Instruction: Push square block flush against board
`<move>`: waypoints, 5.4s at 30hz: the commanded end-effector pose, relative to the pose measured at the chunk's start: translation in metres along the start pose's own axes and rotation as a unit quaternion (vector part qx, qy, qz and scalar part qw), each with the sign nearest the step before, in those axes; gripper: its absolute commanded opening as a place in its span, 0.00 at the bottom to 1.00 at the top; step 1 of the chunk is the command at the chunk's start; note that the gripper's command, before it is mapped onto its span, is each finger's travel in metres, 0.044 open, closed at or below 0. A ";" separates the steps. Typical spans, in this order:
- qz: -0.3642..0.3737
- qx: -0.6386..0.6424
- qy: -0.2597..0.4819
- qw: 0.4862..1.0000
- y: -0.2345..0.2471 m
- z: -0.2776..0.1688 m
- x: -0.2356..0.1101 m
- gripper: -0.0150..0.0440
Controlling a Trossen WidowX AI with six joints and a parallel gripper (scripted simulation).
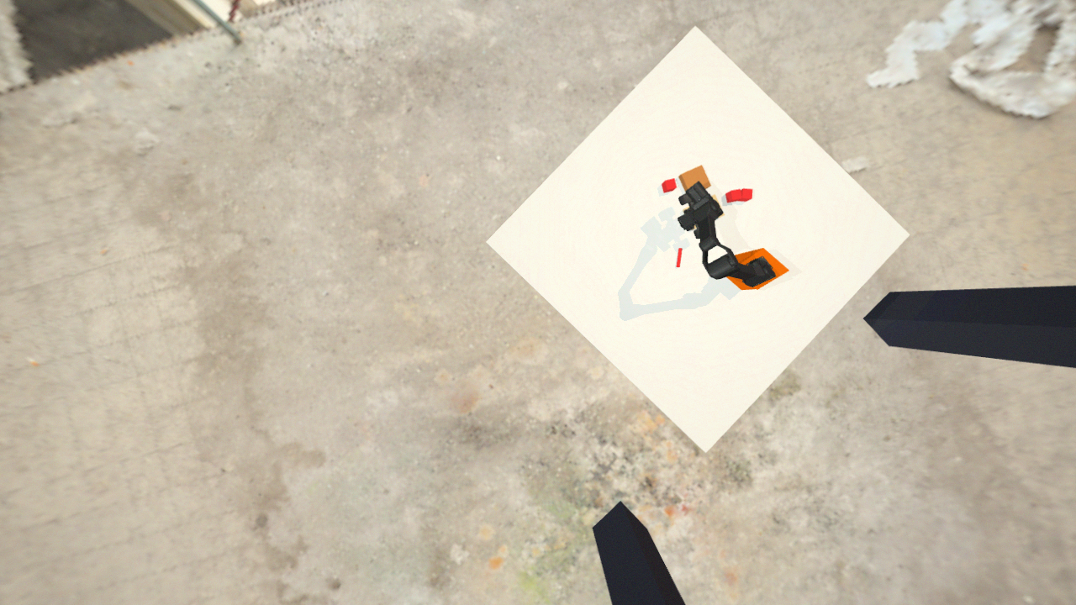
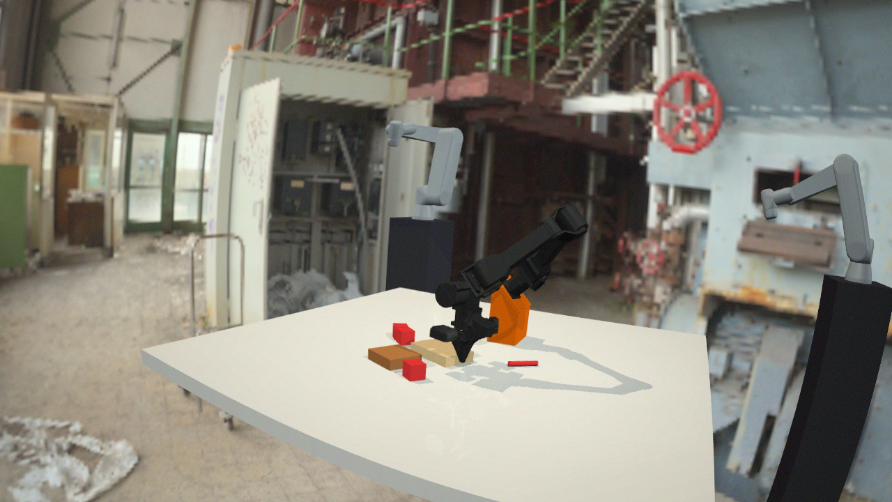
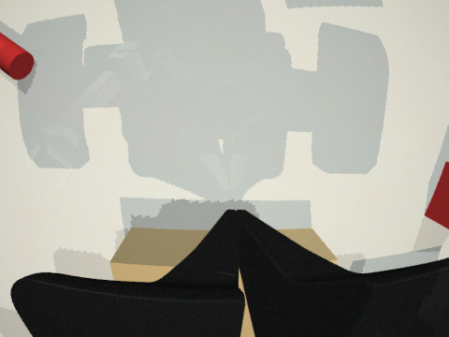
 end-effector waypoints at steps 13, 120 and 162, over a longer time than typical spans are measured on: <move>0.007 0.003 0.005 1.000 0.001 0.011 0.004 0.25; -0.020 0.949 0.005 0.313 -0.005 -0.144 -0.061 0.25; -0.009 1.000 0.005 0.005 0.012 -0.170 0.000 0.25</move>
Point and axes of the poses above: the point midway between the two fingers, 35 mm back from their tips, its own x axis out along the fingers, its own y axis across the jaws, z = x × y, the point moved 2 cm from there along -x, back along the fingers, and after that the axes turned 4 degrees about -x, right-handed, at the moved point
